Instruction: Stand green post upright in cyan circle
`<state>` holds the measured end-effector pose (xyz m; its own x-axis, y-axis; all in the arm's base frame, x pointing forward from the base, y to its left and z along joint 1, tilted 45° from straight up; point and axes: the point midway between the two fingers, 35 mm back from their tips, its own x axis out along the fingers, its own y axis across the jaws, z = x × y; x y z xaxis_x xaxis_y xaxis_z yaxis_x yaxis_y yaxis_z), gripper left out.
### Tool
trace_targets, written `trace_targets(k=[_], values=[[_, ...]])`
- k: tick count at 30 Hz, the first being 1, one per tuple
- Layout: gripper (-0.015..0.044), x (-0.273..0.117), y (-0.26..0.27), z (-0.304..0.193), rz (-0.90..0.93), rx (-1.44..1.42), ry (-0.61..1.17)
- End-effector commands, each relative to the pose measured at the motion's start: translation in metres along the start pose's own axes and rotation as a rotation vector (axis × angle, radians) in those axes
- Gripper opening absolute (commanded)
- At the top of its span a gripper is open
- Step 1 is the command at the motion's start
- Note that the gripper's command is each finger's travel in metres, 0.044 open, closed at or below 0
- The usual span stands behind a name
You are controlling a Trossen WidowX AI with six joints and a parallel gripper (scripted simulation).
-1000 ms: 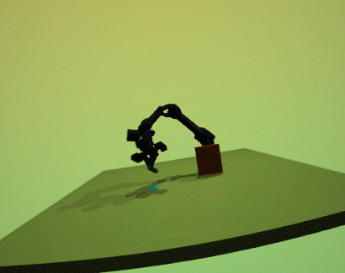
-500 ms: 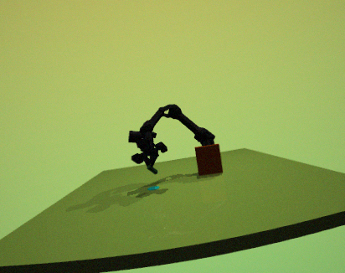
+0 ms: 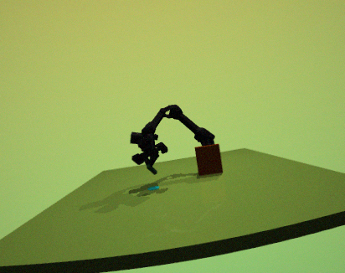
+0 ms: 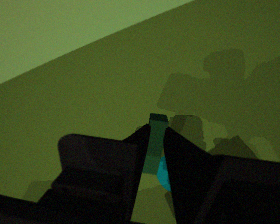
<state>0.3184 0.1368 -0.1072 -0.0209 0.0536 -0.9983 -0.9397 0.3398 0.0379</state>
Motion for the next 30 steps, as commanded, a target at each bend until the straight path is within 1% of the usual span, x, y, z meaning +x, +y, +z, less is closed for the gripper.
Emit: trace_targets(k=[1,30], values=[[0.0023,-0.0012,0.0005,0.0005,0.002,-0.01,-0.03],[0.0023,-0.0094,-0.0006,-0.0015,-0.015,-0.055,-0.23]])
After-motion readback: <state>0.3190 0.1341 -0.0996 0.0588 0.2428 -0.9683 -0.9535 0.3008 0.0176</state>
